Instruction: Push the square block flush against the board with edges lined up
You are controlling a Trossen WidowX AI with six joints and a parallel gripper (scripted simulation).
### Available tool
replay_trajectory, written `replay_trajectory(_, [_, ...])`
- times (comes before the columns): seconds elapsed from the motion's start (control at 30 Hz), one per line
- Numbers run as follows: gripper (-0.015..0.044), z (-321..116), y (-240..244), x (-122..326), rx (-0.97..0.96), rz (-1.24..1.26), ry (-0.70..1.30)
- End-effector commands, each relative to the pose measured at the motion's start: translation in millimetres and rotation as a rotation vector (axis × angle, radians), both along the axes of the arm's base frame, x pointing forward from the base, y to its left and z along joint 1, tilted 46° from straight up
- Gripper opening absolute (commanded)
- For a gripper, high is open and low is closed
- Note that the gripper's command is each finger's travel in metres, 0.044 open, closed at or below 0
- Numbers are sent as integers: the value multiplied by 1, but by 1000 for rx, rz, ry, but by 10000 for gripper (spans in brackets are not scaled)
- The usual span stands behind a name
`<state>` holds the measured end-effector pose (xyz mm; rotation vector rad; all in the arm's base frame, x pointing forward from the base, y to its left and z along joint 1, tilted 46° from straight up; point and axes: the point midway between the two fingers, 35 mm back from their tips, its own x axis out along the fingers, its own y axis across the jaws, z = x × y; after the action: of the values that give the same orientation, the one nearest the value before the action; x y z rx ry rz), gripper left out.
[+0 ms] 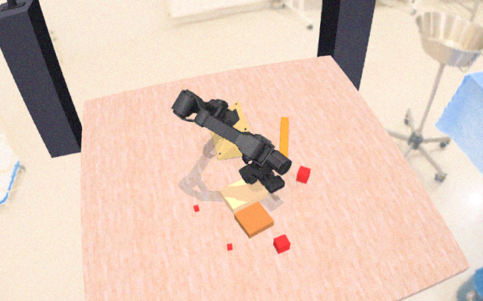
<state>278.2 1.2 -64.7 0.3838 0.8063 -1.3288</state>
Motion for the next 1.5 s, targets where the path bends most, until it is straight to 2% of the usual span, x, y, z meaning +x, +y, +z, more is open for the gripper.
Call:
replay_trajectory(0.0, [0, 3, -4, 2, -7, 2, 0])
replay_trajectory(0.33, [0, 6, -6, 3, -7, 2, 0])
replay_trajectory(1.3, [0, -26, 25, -11, -5, 2, 0])
replay_trajectory(1.47, [0, 13, 59, -12, -3, 2, 0])
